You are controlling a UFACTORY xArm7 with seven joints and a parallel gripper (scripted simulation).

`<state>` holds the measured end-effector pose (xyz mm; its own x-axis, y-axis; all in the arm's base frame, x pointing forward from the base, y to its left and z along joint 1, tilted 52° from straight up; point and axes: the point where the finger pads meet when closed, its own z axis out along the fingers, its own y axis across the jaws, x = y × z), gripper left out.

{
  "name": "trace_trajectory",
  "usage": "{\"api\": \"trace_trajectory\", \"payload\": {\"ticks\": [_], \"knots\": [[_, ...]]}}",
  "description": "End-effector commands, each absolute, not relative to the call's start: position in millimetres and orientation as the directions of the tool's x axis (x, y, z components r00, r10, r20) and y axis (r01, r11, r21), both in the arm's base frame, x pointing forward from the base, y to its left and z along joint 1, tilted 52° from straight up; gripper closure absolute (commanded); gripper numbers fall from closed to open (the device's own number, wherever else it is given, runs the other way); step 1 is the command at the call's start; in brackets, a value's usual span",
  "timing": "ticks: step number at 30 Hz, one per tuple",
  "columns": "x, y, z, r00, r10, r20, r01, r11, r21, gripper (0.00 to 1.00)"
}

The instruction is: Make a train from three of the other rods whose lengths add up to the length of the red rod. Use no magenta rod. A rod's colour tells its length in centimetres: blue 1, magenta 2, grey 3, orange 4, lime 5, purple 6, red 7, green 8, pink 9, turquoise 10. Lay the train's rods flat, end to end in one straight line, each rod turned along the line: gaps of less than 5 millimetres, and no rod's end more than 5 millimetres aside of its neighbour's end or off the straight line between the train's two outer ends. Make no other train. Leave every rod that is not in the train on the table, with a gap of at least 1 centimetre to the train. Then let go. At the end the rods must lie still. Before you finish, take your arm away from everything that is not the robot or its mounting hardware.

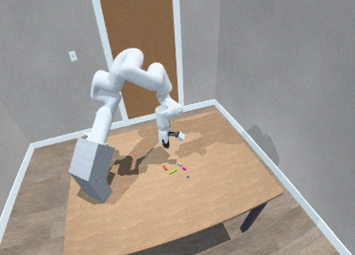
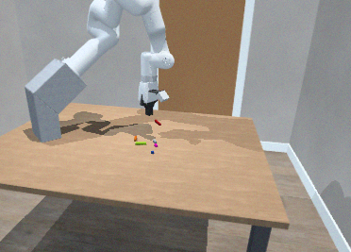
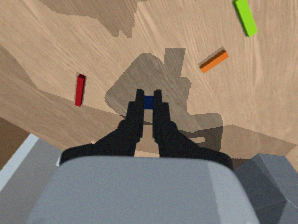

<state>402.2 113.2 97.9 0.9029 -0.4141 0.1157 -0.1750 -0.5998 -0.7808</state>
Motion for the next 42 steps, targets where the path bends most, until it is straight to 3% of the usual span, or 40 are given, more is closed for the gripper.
{"api": "trace_trajectory", "payload": {"ticks": [1, 42], "knots": [[404, 115, 96, 0.902, -0.415, 0.117, -0.175, -0.6, -0.78, 0.96], [438, 172, 45, 0.902, -0.415, 0.117, -0.175, -0.6, -0.78, 0.96]]}}
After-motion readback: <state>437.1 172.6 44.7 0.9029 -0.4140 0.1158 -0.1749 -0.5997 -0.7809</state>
